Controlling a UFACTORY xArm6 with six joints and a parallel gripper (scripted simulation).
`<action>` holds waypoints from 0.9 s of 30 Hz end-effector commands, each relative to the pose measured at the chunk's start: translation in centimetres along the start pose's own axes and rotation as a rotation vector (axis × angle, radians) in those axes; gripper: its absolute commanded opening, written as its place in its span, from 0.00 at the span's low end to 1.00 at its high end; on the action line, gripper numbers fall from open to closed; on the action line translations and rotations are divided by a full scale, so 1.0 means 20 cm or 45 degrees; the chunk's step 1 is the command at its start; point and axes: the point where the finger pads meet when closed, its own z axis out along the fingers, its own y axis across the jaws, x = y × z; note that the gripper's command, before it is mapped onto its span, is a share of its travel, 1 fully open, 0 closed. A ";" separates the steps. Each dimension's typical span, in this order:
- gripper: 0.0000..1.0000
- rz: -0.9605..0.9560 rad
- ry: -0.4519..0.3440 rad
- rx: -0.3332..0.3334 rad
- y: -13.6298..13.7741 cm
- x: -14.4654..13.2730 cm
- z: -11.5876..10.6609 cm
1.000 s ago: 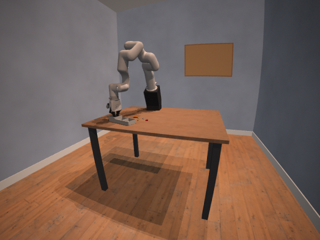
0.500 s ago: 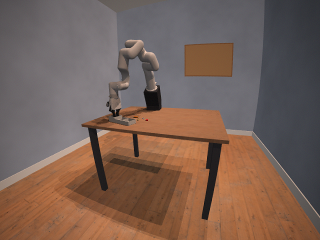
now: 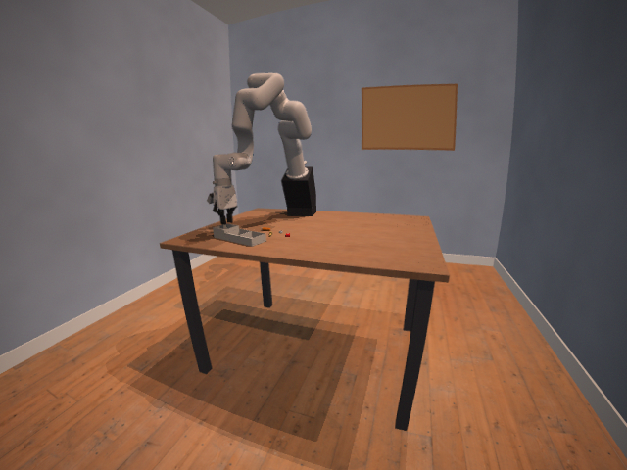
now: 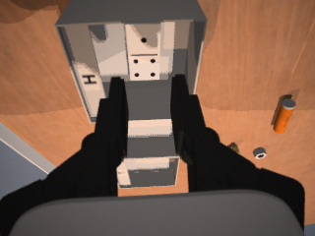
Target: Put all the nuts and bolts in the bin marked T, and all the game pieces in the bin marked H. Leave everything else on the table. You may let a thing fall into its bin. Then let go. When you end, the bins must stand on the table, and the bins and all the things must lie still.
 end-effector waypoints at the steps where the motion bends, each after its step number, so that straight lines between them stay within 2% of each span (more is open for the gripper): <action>1: 0.31 0.000 0.001 -0.001 -0.01 0.00 -0.05; 7: 0.31 0.000 0.001 -0.001 -0.01 0.00 -0.05; 11: 0.30 0.240 0.001 -0.001 0.11 -0.12 -0.05; 18: 0.30 0.542 -0.004 -0.010 0.30 -0.34 -0.06; 20: 0.30 0.542 -0.004 -0.010 0.30 -0.34 -0.06; 21: 0.30 0.663 -0.004 -0.011 0.33 -0.37 -0.06; 27: 0.30 0.889 -0.006 -0.024 0.50 -0.56 -0.06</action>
